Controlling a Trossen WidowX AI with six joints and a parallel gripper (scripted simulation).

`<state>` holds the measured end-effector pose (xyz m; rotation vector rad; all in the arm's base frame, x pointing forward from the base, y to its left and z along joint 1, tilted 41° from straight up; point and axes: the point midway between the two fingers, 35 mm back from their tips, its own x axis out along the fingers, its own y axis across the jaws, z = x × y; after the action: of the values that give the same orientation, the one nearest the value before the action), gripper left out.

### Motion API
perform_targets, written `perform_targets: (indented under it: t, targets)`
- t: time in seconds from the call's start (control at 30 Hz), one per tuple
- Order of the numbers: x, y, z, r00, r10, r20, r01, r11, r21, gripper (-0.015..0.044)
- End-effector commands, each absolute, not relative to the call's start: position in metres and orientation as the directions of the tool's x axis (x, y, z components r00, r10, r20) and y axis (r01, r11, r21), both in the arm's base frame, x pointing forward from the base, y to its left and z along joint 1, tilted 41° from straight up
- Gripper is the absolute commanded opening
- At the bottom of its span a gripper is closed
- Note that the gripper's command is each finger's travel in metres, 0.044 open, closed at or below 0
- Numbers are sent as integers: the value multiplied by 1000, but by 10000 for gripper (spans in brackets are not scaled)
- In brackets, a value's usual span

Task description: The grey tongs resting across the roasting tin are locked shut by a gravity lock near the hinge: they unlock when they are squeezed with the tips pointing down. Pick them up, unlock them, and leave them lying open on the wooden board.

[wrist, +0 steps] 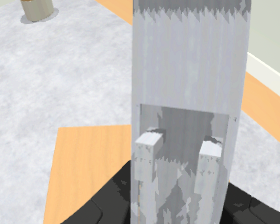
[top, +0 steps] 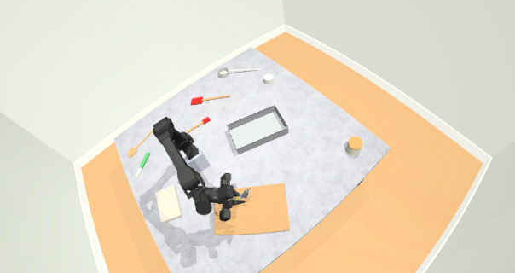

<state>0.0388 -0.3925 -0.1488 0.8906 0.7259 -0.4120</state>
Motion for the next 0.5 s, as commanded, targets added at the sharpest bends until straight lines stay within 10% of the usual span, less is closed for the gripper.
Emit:
perform_targets:
  t: [0.0, 0.47]
  targets:
    - [42, -393, -155, 666, 15, -746, 605, 574, 552, -150]
    - [51, -389, -172, 539, 206, -817, 614, 569, 548, -150]
